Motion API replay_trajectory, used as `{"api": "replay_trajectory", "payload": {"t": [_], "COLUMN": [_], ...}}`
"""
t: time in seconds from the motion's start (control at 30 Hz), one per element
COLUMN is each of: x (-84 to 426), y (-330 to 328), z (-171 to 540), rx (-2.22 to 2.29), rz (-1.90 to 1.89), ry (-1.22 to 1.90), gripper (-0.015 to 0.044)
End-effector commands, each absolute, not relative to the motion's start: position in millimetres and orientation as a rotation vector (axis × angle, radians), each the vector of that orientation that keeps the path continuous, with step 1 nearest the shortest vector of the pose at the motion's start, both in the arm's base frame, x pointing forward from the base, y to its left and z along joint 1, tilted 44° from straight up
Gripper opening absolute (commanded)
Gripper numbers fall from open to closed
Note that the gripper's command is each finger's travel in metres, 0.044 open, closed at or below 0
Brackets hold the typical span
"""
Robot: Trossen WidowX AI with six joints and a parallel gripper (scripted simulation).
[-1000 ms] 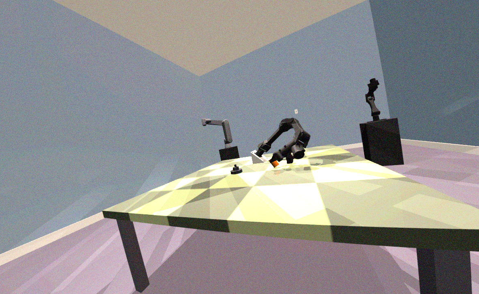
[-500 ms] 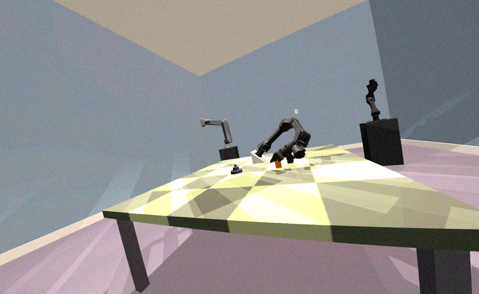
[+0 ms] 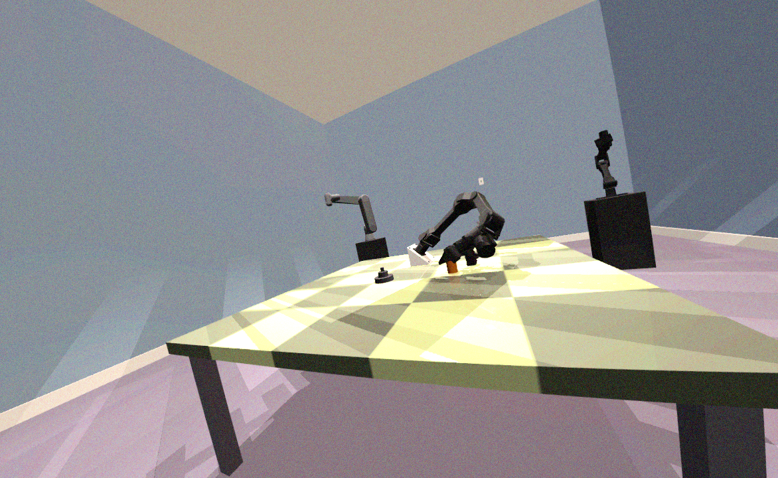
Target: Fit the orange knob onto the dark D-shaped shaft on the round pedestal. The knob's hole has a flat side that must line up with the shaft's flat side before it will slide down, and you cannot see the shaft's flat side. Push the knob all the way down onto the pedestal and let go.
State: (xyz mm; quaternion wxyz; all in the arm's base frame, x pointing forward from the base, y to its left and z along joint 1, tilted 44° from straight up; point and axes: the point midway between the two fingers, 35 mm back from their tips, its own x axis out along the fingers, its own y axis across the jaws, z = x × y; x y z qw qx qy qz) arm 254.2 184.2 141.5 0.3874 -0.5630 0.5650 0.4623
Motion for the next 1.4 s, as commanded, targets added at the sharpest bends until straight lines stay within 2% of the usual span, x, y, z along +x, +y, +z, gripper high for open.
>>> {"api": "replay_trajectory", "payload": {"t": [0.0, 0.2, 0.47, 0.57, 0.73, 0.93, 1.27, 1.37], "x": [254.1, 254.1, 254.0, 252.8, 254.6, 263.6, 264.0, 264.0], "y": [183.9, 183.9, 182.8, 169.4, 147.8, 124.0, 123.1, 123.2], "z": [141.2, 141.2, 141.5, 147.2, 171.6, 214.5, 216.0, 216.0], "rx": [-1.433, -1.433, -1.42, -1.23, -0.857, -0.58, -0.574, -0.471], "rz": [1.177, 1.177, 1.188, 1.329, 1.53, 1.559, 1.557, 1.496], "ry": [1.439, 1.439, 1.438, 1.395, 1.141, 0.712, 0.697, 0.797], "gripper": [0.0286, 0.044, 0.044, 0.044, 0.044, 0.044, 0.044, 0.044]}}
